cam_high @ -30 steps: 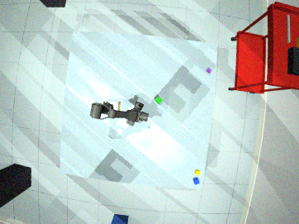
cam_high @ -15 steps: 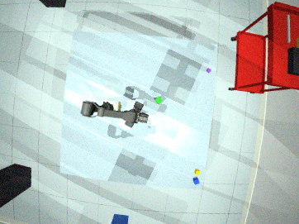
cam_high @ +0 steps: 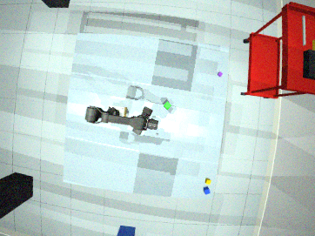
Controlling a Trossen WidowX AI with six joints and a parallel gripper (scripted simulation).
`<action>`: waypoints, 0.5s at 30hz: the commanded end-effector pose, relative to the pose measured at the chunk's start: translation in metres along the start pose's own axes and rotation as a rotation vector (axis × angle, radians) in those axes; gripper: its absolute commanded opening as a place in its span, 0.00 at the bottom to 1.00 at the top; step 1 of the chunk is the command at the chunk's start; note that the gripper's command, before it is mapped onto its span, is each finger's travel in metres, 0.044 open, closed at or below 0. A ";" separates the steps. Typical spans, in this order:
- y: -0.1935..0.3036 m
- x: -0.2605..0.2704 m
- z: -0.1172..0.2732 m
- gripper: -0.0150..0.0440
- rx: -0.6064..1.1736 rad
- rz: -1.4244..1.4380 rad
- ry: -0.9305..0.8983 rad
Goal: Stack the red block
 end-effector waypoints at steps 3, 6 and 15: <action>-0.012 0.019 0.005 0.25 0.004 -0.001 -0.005; -0.019 0.031 0.008 0.25 0.003 -0.001 -0.006; -0.036 0.069 0.013 0.25 0.001 -0.001 -0.009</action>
Point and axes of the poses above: the point midway between the two fingers, 35 mm back from their tips, its own z axis back along the fingers, its own x axis across the jaws, y = z × x, the point moved 10 cm from there along z, back along the fingers, and after that the axes turned 14 degrees about -z, right-handed, at the moved point
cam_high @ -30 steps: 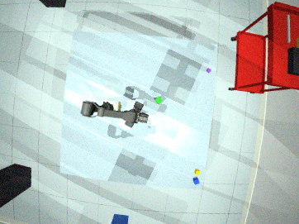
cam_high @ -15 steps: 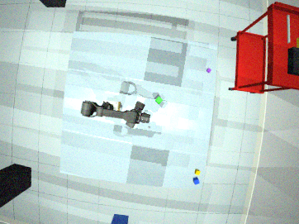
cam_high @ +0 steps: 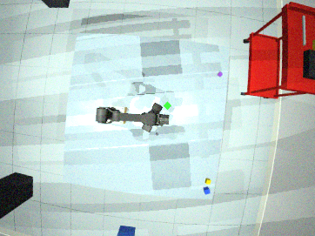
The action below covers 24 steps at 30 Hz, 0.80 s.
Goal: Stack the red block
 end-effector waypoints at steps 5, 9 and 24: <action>-0.012 0.032 0.001 0.25 0.007 -0.003 -0.003; -0.017 0.049 0.000 0.25 0.006 -0.003 -0.005; -0.026 0.116 -0.009 0.25 0.007 -0.003 -0.010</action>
Point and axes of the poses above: the point midway between the two fingers, 35 mm back from their tips, its own z axis back along the fingers, its own x axis across the jaws, y = z × x, the point moved 10 cm from there along z, back along the fingers, and after that the axes turned 14 degrees about -z, right-handed, at the moved point
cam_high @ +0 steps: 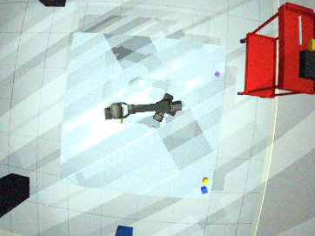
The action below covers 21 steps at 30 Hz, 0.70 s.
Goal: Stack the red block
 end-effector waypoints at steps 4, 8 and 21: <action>-0.001 0.025 -0.007 0.25 0.009 -0.003 0.000; -0.001 0.025 -0.013 0.25 0.009 -0.003 0.000; 0.000 0.025 -0.044 0.25 0.009 -0.003 0.000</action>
Point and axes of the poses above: the point midway between the two fingers, 35 mm back from their tips, its own z axis back along the fingers, its own x axis across the jaws, y = z × x, the point moved 10 cm from there along z, back along the fingers, and after that the axes turned 14 degrees about -z, right-handed, at the moved point
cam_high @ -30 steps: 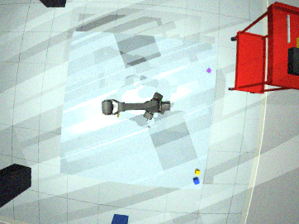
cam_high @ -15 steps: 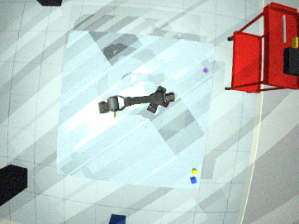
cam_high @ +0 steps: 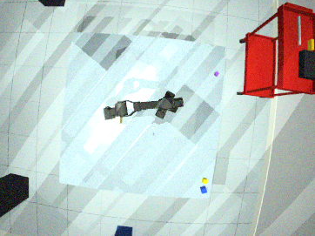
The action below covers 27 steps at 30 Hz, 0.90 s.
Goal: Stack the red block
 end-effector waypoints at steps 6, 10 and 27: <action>0.001 0.000 -0.005 0.25 0.006 -0.004 0.000; 0.001 0.000 -0.005 0.25 0.006 -0.004 0.000; 0.001 0.000 -0.006 0.25 0.006 -0.004 0.000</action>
Point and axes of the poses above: the point midway between the two fingers, 35 mm back from their tips, its own z axis back along the fingers, its own x axis across the jaws, y = z × x, the point moved 10 cm from there along z, back along the fingers, and after that the axes turned 14 degrees about -z, right-handed, at the moved point
